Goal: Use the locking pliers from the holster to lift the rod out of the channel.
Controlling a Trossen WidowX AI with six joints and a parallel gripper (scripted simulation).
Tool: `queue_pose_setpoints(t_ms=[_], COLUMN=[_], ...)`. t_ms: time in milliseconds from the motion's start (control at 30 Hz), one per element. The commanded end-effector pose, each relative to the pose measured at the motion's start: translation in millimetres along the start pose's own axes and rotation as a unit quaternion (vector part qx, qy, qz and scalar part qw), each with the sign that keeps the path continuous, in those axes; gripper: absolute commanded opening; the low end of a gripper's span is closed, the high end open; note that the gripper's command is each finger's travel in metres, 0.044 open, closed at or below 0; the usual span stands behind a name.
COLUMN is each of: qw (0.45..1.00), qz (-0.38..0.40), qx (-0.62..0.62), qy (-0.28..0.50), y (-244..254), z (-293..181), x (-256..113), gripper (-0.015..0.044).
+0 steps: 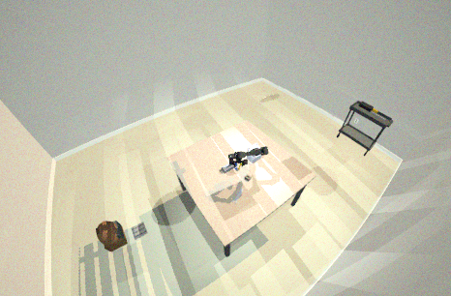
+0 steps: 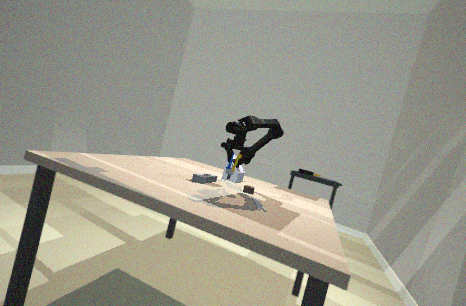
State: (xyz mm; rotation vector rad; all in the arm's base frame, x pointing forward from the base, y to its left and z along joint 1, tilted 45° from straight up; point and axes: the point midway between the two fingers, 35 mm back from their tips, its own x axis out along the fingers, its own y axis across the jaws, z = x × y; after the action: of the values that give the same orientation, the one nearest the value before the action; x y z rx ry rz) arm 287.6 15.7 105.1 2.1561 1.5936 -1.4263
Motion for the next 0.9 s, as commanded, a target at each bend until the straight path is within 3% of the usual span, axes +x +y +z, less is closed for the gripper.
queue_pose_setpoints(t_ms=[0, 867], qw=[1.000, 0.986], qz=[0.005, 0.004], qx=[0.021, 0.167], qy=[0.001, 0.004], y=[7, 40], z=[3, 30], x=[-3, -3], gripper=[0.0318, 0.0318])
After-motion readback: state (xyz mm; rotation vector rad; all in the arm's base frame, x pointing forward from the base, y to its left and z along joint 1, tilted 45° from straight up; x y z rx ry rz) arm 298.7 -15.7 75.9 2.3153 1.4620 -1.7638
